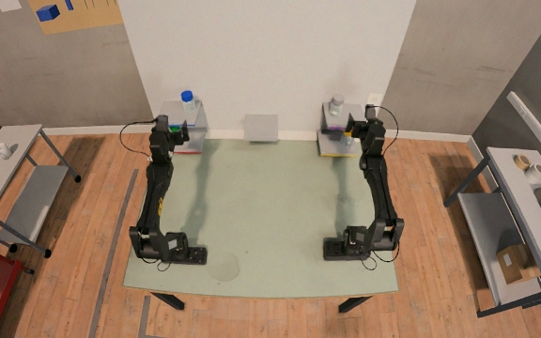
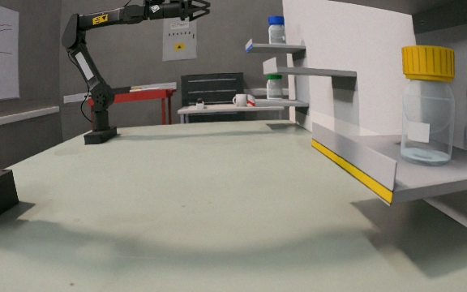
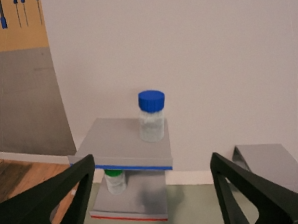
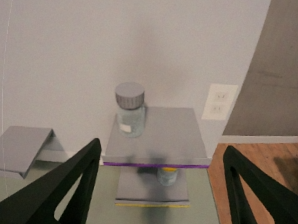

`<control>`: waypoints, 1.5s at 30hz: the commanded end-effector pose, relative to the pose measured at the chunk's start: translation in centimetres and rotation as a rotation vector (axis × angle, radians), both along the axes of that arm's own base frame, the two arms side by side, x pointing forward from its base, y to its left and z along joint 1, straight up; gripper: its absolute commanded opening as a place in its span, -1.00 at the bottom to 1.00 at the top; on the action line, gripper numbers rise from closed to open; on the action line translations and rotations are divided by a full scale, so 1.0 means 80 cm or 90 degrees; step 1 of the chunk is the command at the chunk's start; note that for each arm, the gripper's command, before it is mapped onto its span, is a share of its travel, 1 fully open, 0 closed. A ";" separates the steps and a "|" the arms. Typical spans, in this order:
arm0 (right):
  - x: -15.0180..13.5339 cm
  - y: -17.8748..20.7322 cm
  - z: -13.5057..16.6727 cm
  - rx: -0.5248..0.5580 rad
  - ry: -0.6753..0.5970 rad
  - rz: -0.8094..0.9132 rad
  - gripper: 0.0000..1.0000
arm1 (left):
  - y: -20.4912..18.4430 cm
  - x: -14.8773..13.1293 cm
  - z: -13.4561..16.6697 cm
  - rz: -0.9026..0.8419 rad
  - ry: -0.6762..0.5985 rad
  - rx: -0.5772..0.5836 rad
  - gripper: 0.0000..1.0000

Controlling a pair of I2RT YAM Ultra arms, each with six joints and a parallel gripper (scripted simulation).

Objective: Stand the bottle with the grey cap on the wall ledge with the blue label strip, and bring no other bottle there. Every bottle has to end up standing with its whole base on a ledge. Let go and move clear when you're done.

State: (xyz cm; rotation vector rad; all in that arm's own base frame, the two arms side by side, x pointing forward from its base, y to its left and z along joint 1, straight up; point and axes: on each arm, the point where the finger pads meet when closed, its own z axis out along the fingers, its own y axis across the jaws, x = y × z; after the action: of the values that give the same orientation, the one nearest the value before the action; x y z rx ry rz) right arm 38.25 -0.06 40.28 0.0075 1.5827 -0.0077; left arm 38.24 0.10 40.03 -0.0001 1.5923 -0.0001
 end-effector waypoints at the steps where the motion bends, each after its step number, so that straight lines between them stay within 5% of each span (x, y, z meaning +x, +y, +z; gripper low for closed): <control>1: -0.005 -0.002 0.007 0.002 -0.017 -0.025 1.00 | -0.002 0.002 -0.012 -0.006 0.042 -0.006 1.00; 11: -0.010 0.046 -0.003 0.024 0.012 0.006 1.00 | -0.001 0.023 0.001 -0.007 0.129 -0.011 1.00; 34: -0.009 0.048 -0.003 0.019 0.007 0.013 1.00 | -0.001 0.028 0.015 -0.005 0.117 -0.007 1.00; 36: -0.009 0.049 0.014 0.023 -0.022 0.017 0.87 | -0.001 0.028 0.015 -0.005 0.117 -0.007 1.00; 45: 0.077 0.058 -0.010 0.009 -0.063 0.043 0.87 | -0.001 0.028 0.015 -0.005 0.117 -0.007 1.00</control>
State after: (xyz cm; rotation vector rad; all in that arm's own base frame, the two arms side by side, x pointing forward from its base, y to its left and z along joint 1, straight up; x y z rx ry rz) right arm 41.44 4.27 38.63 -0.0106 1.5554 0.0446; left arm 40.65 -0.08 40.30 0.0009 1.7927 -0.0138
